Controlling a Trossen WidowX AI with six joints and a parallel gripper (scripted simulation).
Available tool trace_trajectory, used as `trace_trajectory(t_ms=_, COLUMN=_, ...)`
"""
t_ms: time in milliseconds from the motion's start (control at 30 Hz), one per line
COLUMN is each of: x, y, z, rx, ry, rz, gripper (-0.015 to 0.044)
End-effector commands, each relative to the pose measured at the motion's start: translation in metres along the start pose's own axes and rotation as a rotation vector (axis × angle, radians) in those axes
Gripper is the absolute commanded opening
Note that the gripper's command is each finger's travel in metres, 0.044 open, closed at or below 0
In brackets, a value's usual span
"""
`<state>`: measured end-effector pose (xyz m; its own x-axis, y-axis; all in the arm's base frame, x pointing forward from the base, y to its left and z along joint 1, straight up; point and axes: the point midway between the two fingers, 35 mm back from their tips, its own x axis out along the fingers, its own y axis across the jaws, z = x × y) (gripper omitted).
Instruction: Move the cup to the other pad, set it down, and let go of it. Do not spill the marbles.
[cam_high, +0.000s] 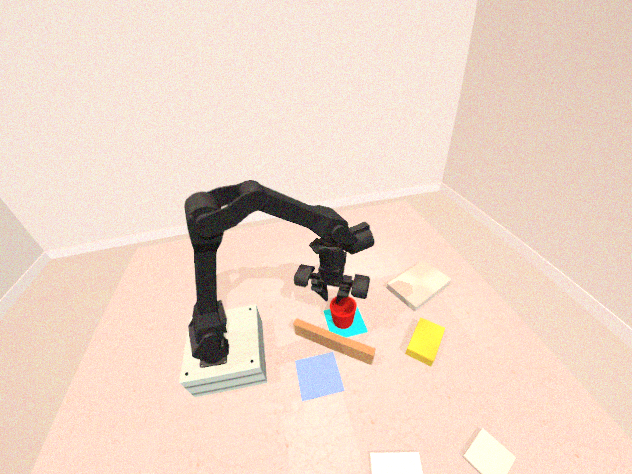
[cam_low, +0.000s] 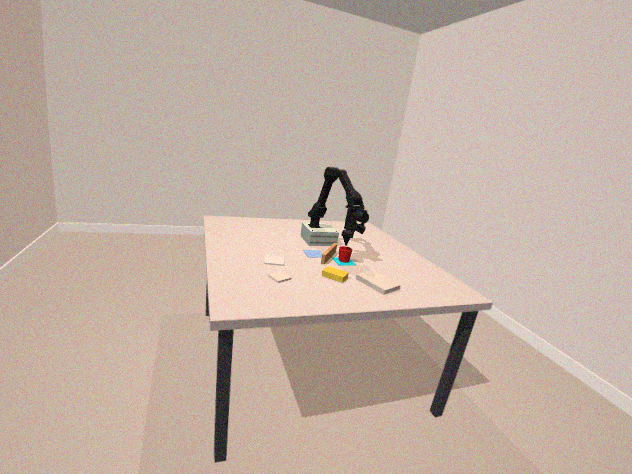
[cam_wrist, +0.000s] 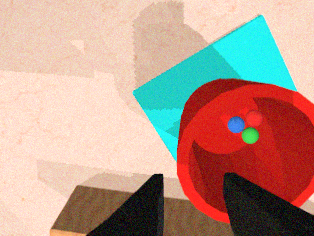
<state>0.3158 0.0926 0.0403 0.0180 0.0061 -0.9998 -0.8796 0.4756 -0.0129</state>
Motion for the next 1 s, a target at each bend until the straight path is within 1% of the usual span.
trace_trajectory(t_ms=0, x=-0.008, y=0.0, z=0.0, rx=0.002, ry=-0.012, rz=-0.009, gripper=0.0128)
trace_trajectory(t_ms=100, x=-0.008, y=0.0, z=-0.001, rx=0.002, ry=-0.012, rz=-0.009, gripper=0.0128)
trace_trajectory(t_ms=133, x=-0.003, y=0.0, z=-0.001, rx=0.001, ry=-0.003, rz=-0.003, gripper=0.0154)
trace_trajectory(t_ms=367, x=-0.003, y=0.0, z=-0.001, rx=0.001, ry=-0.003, rz=-0.003, gripper=0.0338)
trace_trajectory(t_ms=500, x=-0.011, y=0.0, z=0.0, rx=0.001, ry=-0.004, rz=-0.003, gripper=0.044)
trace_trajectory(t_ms=867, x=-0.061, y=0.001, z=-0.002, rx=0.002, ry=-0.011, rz=-0.008, gripper=0.044)
trace_trajectory(t_ms=967, x=-0.068, y=0.001, z=-0.002, rx=0.002, ry=-0.012, rz=-0.009, gripper=0.044)
